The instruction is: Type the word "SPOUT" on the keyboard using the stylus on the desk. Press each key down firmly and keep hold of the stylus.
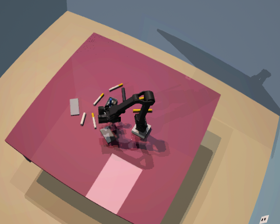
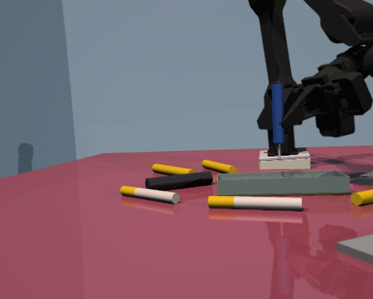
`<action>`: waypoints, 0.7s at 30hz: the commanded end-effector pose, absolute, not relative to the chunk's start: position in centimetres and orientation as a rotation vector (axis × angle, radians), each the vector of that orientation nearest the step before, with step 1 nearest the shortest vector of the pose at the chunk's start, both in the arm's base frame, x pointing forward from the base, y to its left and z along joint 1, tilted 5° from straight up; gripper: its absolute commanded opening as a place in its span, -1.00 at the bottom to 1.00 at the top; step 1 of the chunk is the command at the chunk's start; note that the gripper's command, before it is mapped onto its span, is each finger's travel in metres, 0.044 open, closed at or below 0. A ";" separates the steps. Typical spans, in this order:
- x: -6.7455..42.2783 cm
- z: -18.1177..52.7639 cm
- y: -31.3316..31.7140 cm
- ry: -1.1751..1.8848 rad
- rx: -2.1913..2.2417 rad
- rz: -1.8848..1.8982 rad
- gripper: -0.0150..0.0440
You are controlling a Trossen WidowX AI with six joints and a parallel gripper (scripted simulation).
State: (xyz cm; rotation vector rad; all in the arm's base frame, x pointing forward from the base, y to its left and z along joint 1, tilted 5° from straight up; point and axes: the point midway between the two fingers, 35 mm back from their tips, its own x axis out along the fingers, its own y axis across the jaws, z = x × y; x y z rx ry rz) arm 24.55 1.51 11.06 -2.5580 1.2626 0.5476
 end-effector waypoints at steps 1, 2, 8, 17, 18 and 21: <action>24.6 11.2 0.2 1.268 -2.557 0.548 -0.49; 24.6 11.3 -0.2 1.268 -2.558 0.546 -0.49; 24.7 11.7 -1.3 1.271 -2.563 0.533 -0.49; 24.8 9.6 -1.5 1.271 -2.559 0.540 -0.49; 24.8 9.6 -1.5 1.271 -2.559 0.540 -0.49; 24.8 9.6 -1.5 1.271 -2.559 0.540 -0.49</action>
